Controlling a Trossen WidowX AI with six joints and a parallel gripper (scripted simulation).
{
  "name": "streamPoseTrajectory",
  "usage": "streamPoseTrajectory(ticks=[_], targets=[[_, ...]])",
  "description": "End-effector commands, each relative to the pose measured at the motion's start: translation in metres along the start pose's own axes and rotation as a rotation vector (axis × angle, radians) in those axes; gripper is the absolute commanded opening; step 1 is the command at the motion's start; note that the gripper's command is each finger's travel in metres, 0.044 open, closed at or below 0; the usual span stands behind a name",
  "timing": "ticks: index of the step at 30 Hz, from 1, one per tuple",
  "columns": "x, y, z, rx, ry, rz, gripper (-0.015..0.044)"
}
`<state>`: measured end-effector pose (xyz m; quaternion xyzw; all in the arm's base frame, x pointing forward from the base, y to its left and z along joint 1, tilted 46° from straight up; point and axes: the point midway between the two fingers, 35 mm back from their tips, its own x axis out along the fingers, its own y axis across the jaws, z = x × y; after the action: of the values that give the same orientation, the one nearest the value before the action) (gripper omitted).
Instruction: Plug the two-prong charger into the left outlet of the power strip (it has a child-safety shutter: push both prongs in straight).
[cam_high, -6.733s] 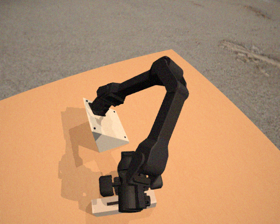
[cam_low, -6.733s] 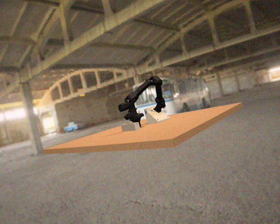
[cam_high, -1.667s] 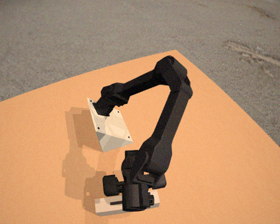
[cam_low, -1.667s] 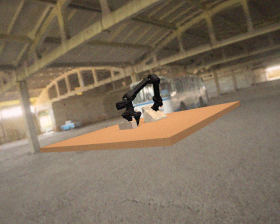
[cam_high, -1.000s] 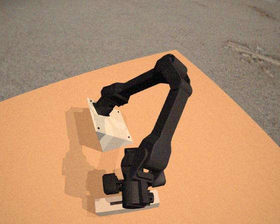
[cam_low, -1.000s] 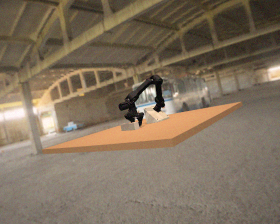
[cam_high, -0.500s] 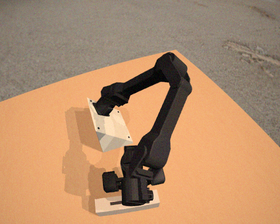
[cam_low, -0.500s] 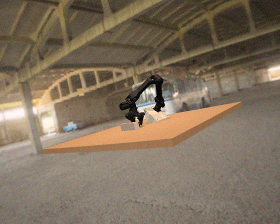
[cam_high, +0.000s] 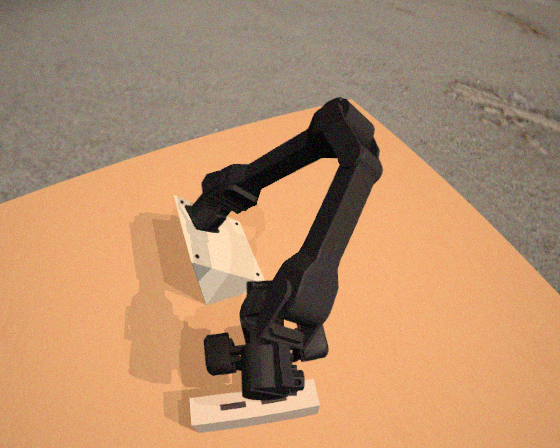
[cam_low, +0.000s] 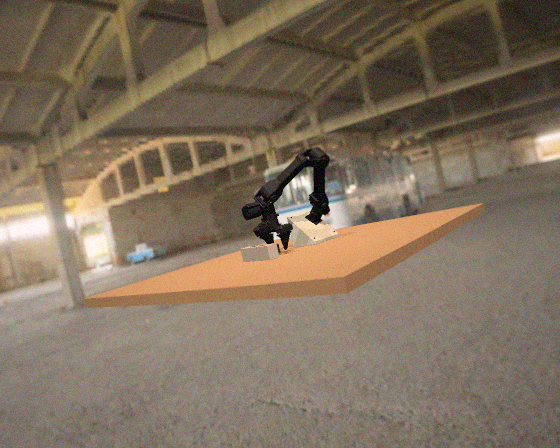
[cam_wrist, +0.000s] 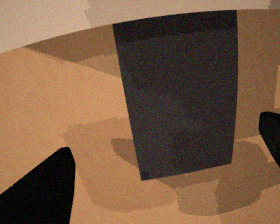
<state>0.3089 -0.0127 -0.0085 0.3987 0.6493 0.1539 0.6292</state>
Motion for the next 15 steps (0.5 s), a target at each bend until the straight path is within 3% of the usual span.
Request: streamPoseTrajectory(ticks=[1,15], targets=[[0.001,0.000,-0.005,-0.004,0.001,0.001,0.0440],[0.002,0.000,-0.021,-0.004,0.002,0.001,0.0440]])
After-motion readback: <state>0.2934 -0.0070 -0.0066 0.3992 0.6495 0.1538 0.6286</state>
